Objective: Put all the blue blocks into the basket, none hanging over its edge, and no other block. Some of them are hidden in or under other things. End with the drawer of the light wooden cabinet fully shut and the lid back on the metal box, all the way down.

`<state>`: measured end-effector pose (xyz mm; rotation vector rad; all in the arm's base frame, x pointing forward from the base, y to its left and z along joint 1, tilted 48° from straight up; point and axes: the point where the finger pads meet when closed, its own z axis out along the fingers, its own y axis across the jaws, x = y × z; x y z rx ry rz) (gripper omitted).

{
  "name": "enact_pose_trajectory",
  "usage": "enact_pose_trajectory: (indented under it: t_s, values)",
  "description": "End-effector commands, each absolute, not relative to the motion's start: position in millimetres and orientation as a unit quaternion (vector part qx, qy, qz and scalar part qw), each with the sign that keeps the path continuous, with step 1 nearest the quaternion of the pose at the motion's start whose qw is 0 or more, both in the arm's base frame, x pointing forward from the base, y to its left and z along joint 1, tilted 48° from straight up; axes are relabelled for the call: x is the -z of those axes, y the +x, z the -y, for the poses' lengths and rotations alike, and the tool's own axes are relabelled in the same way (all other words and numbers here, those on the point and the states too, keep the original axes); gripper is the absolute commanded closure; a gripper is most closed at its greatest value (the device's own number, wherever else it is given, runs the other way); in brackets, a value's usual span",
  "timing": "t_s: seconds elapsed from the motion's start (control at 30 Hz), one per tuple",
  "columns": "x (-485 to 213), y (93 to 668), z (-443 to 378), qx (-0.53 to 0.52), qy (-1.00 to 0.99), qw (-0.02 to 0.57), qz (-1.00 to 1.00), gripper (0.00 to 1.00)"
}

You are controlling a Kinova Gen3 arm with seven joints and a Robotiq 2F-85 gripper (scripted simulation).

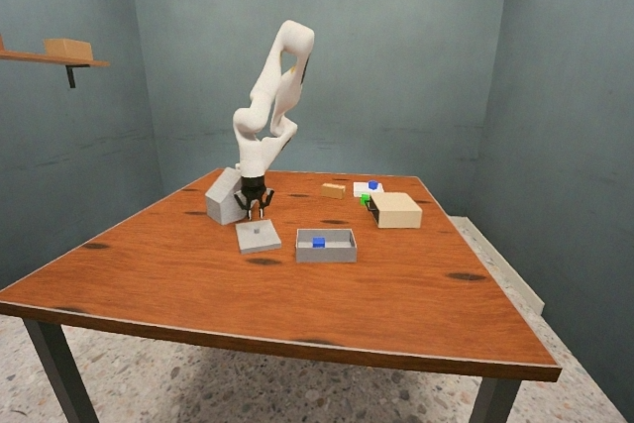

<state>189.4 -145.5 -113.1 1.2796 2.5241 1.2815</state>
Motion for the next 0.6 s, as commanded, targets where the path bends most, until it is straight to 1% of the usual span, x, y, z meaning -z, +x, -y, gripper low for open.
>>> enact_pose_trajectory:
  t_s: [0.0,0.57]
  values:
    - [105.2,186.3,156.8,-0.409,0.412,0.020,-0.814,0.60]
    - [63.1,163.4,198.2,-0.409,0.412,0.020,-0.814,0.60]
